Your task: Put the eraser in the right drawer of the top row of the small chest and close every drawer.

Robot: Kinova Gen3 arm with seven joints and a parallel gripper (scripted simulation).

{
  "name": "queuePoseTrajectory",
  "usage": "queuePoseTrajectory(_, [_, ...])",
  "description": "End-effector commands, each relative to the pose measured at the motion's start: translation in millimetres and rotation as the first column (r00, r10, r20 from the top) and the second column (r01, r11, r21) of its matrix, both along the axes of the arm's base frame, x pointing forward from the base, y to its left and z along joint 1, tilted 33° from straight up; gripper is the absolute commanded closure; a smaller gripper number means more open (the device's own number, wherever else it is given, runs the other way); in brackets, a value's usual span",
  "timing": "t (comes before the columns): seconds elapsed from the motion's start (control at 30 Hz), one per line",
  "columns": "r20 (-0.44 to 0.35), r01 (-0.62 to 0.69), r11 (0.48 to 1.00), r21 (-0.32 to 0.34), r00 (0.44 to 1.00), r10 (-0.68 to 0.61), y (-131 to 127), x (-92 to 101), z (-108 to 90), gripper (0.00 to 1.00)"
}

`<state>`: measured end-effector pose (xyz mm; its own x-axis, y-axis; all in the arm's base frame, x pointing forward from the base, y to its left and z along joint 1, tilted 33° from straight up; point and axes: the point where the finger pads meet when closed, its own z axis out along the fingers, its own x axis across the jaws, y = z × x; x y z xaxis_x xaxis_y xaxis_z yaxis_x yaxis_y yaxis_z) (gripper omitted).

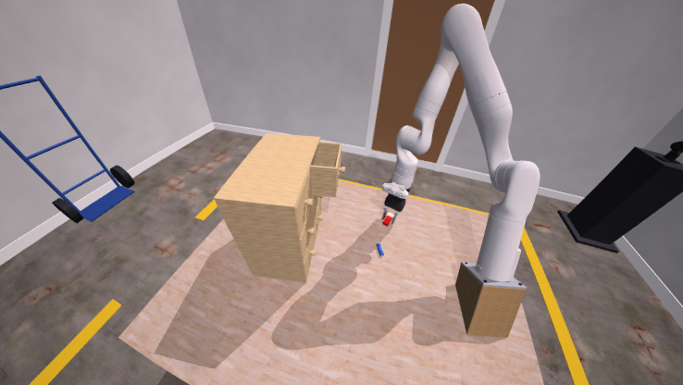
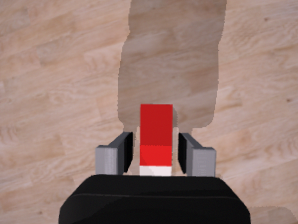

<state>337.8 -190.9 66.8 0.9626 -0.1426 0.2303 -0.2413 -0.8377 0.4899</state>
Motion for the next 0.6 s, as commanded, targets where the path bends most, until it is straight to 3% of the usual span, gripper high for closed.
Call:
queuePoseTrajectory(0.0, [0.001, -0.001, 1.0, 0.0, 1.0, 0.001, 0.3, 0.3, 0.2, 0.25])
queuePoseTrajectory(0.03, [0.001, -0.001, 1.0, 0.0, 1.0, 0.001, 0.3, 0.3, 0.2, 0.25])
queuePoseTrajectory(0.07, [0.001, -0.001, 1.0, 0.0, 1.0, 0.001, 0.3, 0.3, 0.2, 0.55])
queuePoseTrajectory(0.57, [0.001, -0.001, 1.0, 0.0, 1.0, 0.001, 0.3, 0.3, 0.2, 0.55])
